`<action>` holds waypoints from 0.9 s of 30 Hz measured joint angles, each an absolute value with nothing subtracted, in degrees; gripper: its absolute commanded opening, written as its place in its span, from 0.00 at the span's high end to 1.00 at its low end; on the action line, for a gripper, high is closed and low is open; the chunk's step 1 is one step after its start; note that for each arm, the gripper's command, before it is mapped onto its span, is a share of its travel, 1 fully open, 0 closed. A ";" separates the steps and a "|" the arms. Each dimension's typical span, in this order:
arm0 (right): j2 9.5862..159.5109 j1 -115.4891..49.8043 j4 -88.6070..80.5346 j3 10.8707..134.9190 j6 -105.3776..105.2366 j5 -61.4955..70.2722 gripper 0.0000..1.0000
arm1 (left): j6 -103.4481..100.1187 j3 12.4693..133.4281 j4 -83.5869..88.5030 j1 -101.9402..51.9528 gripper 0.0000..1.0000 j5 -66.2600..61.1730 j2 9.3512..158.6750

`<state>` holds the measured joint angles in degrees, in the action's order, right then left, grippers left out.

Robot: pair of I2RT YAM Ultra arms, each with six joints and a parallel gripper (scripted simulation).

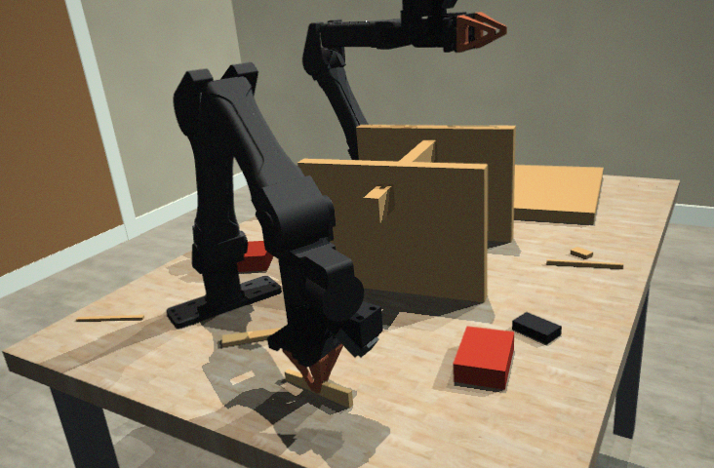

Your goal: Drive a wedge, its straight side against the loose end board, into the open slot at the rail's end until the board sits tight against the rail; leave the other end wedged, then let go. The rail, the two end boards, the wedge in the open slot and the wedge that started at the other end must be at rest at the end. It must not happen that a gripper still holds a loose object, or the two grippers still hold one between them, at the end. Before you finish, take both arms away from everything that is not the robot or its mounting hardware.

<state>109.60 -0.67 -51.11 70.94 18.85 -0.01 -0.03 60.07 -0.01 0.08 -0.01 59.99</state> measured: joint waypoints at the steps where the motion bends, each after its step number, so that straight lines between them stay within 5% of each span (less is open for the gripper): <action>1: 109.60 -0.67 -51.13 70.94 18.85 -0.01 0.97 | -0.03 60.07 -0.01 0.08 0.60 -0.01 59.99; 27: 106.85 -0.67 -58.24 75.72 18.85 -0.01 0.97 | -0.03 60.07 -0.01 0.08 0.60 -0.01 59.99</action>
